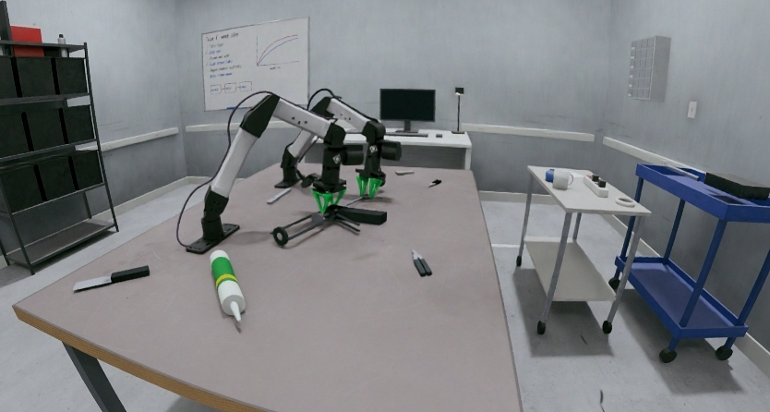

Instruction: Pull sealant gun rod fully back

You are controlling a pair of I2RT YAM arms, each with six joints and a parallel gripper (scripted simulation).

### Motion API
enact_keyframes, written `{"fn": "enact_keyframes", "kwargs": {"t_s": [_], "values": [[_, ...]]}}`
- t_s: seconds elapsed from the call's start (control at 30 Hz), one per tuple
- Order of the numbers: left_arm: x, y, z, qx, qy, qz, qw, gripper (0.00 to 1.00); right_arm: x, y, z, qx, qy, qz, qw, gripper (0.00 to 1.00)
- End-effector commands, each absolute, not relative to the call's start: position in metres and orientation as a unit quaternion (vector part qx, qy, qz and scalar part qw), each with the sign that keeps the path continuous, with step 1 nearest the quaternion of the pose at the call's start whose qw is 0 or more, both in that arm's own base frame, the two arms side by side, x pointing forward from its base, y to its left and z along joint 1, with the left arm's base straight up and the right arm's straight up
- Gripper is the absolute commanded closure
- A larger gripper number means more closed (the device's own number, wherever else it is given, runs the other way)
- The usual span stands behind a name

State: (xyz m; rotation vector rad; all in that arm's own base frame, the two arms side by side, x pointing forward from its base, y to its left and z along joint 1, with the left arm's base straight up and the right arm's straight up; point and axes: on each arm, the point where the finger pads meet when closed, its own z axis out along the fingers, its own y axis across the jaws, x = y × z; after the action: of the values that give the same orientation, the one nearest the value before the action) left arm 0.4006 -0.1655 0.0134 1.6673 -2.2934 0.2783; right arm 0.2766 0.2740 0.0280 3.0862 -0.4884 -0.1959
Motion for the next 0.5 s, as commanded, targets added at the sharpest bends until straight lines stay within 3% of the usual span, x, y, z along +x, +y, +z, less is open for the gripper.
{"fn": "enact_keyframes", "kwargs": {"t_s": [0.0, 0.47], "values": [[0.406, -0.170, 0.030, 0.575, -0.800, 0.115, 0.123, 0.69, 0.275, 0.266, 0.023, 0.986, -0.157, -0.060, 0.016, 0.48], [0.411, -0.153, 0.020, 0.581, -0.800, 0.096, 0.114, 0.69, 0.271, 0.259, 0.017, 0.984, -0.158, -0.073, 0.041, 0.48]]}}
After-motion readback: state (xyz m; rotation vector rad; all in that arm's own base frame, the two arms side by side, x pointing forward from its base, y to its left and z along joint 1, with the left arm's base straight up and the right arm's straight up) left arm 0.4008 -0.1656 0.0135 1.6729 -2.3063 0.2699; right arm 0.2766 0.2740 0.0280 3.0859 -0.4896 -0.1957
